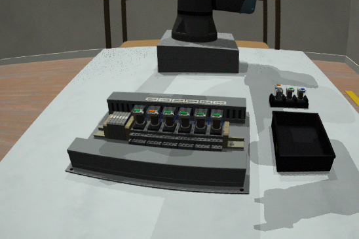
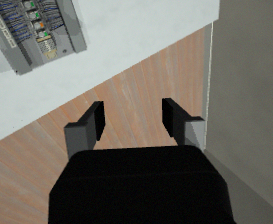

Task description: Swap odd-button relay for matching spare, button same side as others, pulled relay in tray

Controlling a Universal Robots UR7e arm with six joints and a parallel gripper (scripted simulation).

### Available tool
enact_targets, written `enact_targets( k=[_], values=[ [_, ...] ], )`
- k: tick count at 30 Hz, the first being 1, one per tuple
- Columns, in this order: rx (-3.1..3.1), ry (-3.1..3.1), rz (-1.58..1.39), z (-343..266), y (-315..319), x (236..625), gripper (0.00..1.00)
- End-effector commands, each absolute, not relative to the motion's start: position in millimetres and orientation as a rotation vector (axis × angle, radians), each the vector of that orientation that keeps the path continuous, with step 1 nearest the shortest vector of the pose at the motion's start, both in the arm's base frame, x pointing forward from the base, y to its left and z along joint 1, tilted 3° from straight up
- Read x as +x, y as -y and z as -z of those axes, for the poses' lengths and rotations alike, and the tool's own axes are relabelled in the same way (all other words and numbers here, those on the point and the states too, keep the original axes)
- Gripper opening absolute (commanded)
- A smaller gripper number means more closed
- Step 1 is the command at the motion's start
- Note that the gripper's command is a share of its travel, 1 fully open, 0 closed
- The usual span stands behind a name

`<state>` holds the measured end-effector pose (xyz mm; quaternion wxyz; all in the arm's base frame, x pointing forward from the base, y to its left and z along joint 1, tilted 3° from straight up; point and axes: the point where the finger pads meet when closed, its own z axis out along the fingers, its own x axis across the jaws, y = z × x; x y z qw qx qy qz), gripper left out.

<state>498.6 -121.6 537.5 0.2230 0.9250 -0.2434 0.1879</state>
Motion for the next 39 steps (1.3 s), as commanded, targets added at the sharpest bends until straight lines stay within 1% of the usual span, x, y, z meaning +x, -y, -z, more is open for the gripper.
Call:
enact_targets(
  k=[1,13,18,30,35,39],
  values=[
    [2.715,0.623,-0.401,-539.0,122.4,499.0,1.00],
    [2.715,0.623,-0.401,-539.0,122.4,499.0,1.00],
    [2.922,0.543,-0.225,-539.1,122.4,498.8,1.00],
    [2.922,0.543,-0.225,-539.1,122.4,498.8,1.00],
    [3.115,0.448,-0.028,-539.3,122.3,498.7,1.00],
    [3.115,0.448,-0.028,-539.3,122.3,498.7,1.00]
  ],
)
